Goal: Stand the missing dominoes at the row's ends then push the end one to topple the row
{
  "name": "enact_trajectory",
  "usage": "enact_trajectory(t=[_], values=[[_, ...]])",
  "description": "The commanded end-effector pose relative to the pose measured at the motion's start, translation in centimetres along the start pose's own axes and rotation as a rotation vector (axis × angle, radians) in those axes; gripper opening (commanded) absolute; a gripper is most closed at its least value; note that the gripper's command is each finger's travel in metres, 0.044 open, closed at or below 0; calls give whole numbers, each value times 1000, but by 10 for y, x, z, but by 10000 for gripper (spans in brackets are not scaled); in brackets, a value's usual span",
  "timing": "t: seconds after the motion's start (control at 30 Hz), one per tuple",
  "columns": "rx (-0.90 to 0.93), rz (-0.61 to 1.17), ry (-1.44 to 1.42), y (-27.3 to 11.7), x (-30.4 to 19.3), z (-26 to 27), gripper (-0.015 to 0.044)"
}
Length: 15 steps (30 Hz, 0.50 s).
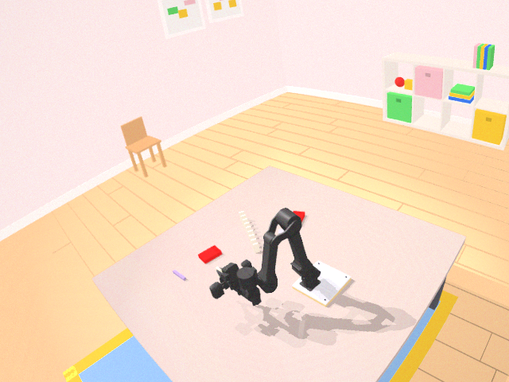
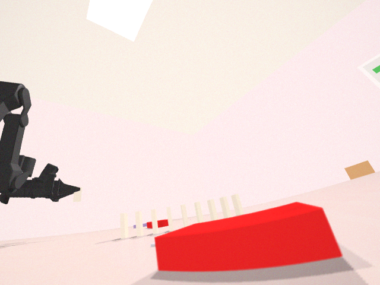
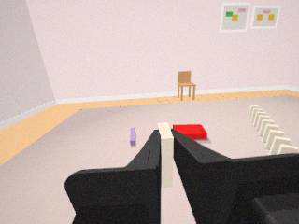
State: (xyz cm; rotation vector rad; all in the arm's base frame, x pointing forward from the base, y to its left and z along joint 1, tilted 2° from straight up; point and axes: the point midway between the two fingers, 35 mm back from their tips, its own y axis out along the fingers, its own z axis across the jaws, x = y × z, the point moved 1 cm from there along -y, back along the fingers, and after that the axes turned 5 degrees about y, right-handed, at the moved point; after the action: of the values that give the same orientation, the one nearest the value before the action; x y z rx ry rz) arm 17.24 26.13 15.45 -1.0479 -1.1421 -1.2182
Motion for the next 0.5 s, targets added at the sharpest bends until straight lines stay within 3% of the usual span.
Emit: enact_trajectory(t=[0.0, 0.47], values=[[-5, 0, 1, 0, -2, -1, 26], [-9, 17, 26, 4, -44, 1, 26]])
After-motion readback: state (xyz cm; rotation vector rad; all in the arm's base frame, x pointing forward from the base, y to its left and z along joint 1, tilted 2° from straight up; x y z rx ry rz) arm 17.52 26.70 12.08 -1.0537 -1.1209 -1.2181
